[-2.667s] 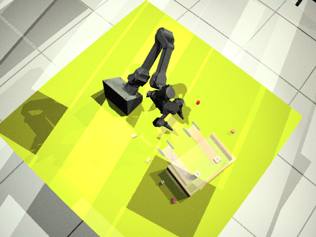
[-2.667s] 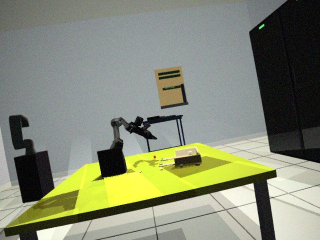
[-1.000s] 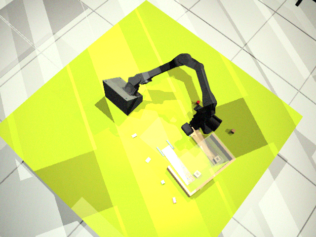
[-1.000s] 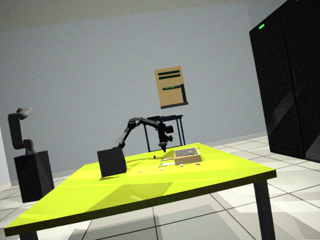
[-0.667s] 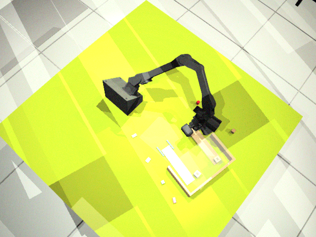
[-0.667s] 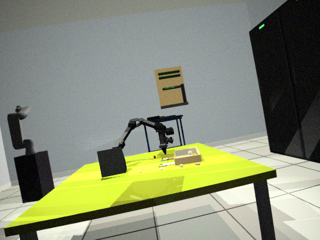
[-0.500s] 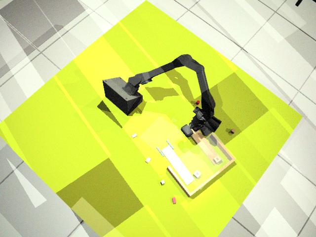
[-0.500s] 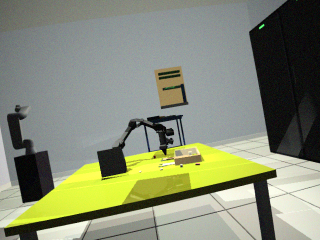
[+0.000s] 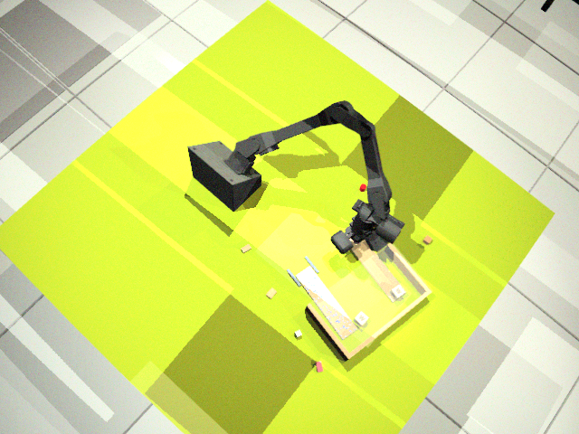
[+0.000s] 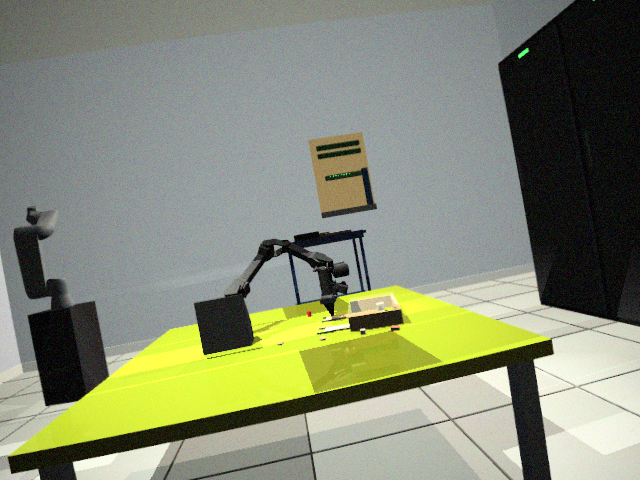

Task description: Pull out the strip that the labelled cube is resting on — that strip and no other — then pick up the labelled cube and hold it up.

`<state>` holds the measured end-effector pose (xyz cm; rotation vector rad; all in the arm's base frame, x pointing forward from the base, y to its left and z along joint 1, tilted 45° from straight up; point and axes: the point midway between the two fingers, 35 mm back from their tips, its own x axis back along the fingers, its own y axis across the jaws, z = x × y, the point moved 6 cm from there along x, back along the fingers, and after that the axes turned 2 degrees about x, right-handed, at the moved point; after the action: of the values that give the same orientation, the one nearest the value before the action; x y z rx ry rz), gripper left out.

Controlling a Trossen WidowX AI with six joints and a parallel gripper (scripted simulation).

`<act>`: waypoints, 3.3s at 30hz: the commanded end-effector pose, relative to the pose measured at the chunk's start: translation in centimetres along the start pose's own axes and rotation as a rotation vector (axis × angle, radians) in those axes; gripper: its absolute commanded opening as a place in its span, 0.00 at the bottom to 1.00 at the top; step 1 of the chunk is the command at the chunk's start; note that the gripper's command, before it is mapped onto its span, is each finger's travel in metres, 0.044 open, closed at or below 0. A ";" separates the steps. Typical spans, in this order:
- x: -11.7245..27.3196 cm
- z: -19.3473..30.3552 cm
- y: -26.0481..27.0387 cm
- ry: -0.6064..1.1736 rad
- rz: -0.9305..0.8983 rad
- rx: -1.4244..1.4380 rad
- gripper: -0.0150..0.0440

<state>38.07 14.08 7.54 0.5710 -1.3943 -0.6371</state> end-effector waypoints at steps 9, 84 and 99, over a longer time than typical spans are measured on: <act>-0.7 0.1 -0.3 0.007 0.005 -0.009 0.25; -1.2 1.3 -0.2 0.007 0.005 -0.010 0.25; -1.3 3.5 -0.2 0.008 0.005 -0.011 0.25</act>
<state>35.48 14.47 7.07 0.5619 -1.4019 -0.6462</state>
